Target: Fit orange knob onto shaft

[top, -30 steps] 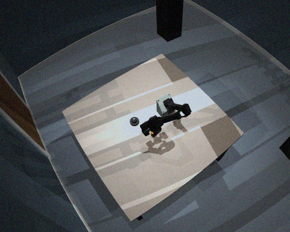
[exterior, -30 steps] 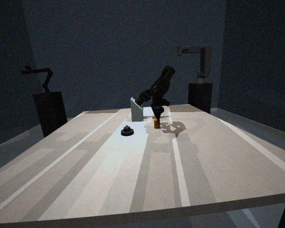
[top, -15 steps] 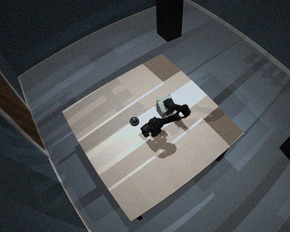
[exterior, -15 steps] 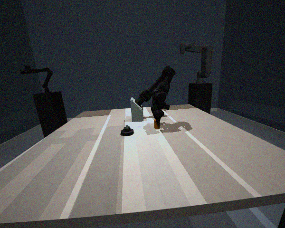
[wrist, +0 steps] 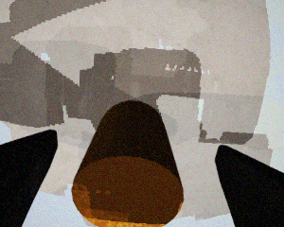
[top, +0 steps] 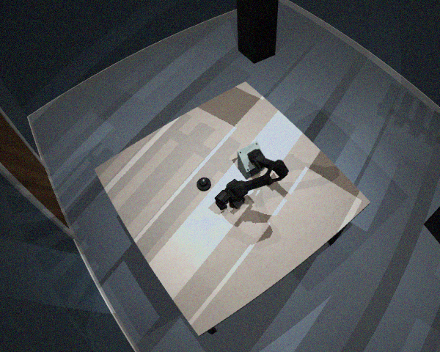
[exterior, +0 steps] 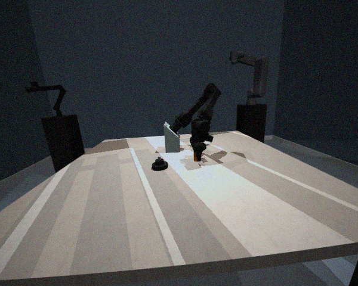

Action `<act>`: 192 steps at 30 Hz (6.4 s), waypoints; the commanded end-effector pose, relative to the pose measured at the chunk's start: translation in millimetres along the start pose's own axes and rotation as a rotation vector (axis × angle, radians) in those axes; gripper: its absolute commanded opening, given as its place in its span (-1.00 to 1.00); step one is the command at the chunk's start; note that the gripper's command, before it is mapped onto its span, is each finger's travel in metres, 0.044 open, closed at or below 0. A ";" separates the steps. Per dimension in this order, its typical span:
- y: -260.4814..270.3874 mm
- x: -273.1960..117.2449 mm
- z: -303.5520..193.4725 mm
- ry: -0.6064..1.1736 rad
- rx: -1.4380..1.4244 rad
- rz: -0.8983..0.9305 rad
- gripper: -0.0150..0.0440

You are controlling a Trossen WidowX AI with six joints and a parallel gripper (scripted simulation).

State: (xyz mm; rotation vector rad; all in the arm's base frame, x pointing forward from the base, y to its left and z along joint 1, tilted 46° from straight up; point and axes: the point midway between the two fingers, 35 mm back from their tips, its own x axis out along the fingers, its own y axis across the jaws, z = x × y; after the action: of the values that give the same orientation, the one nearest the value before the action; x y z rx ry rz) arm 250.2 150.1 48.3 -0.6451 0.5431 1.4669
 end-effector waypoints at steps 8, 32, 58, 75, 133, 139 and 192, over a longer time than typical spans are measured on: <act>3.8 11.8 -1.1 0.002 0.007 0.005 0.73; -6.2 -33.0 -7.1 0.024 0.006 0.005 -0.49; 2.2 -129.2 -3.7 0.013 0.011 -0.033 -0.49; 4.4 -162.7 -12.7 0.019 0.015 -0.391 -0.49; 9.4 -211.7 -24.0 0.023 0.012 -1.024 -0.49; 9.4 -211.7 -24.0 0.023 0.012 -1.024 -0.49; -10.2 -156.9 -25.3 0.028 0.024 -0.407 -0.49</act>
State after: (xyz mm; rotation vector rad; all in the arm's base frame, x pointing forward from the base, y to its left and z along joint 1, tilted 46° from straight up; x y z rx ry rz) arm 251.4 17.2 139.7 -0.7075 0.4009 1.0182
